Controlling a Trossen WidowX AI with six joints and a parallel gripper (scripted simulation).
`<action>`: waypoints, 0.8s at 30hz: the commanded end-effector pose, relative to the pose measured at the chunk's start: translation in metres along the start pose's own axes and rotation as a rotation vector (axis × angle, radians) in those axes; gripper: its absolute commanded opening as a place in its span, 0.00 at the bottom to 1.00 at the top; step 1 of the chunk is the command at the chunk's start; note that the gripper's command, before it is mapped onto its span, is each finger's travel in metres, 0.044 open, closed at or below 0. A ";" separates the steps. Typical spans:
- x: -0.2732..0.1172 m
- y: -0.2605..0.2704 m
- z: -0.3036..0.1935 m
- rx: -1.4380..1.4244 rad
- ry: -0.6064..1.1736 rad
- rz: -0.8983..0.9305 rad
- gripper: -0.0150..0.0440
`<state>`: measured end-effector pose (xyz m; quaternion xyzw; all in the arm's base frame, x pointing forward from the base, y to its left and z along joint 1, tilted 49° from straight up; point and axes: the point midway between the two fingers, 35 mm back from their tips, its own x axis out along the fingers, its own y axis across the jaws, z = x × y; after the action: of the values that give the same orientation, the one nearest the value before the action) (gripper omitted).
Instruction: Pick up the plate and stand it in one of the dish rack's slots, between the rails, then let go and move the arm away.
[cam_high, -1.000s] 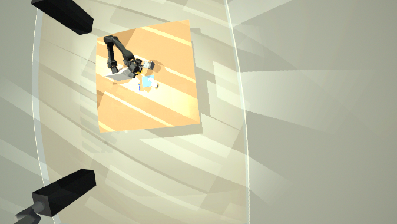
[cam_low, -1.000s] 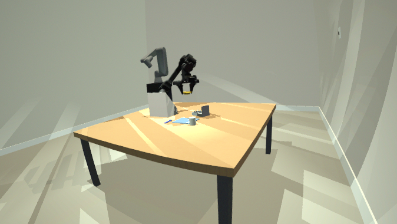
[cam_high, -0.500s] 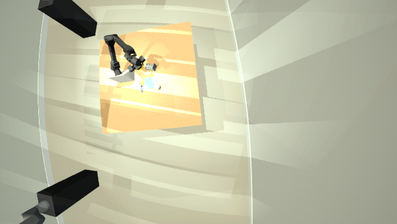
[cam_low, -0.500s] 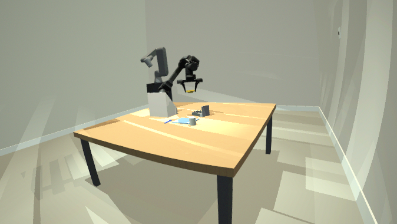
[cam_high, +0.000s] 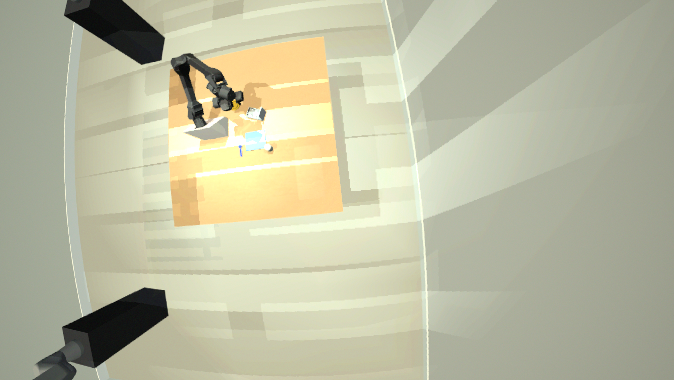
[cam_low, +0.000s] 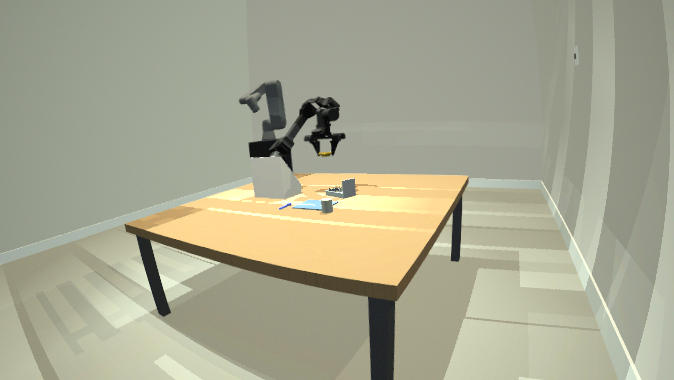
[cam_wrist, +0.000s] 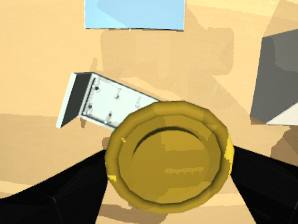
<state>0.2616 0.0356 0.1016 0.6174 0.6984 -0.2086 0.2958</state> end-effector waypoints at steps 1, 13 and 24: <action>0.001 -0.007 -0.014 0.119 0.008 0.002 0.25; 0.006 -0.027 -0.046 0.442 0.020 -0.001 0.25; 0.033 -0.036 -0.028 0.334 -0.159 -0.071 0.25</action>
<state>0.2227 0.0714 0.1076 0.6320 0.6484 -0.3695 0.2088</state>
